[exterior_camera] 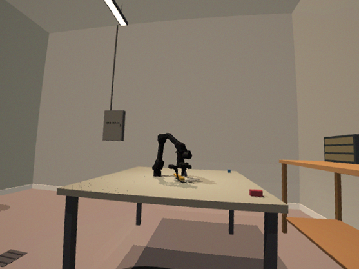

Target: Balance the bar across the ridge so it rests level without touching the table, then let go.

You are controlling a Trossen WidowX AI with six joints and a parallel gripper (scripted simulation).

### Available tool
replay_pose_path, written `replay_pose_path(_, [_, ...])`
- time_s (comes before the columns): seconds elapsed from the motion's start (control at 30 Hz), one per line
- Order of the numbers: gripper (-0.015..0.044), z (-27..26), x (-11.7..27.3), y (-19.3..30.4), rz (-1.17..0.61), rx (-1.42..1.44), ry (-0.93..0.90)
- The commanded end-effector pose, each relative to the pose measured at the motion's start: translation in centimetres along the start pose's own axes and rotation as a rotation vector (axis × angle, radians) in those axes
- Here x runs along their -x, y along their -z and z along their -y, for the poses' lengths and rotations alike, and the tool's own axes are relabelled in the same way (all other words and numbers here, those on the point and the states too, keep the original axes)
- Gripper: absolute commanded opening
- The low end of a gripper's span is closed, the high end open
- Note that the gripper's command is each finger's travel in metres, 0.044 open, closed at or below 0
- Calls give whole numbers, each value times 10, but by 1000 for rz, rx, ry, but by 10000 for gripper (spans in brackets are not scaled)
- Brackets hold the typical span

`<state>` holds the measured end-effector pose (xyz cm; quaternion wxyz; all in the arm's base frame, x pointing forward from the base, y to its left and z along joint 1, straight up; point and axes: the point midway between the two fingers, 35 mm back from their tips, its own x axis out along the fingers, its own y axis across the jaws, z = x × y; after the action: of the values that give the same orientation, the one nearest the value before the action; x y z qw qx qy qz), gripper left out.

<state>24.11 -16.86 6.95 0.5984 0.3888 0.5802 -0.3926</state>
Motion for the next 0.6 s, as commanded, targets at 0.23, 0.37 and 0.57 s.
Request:
replay_pose_path(0.23, [0, -1, 30, -2, 1, -3, -3])
replay_pose_path(0.37, [0, -1, 40, -2, 0, -3, -4])
replay_pose_path(0.57, [0, -1, 55, -1, 0, -4, -4])
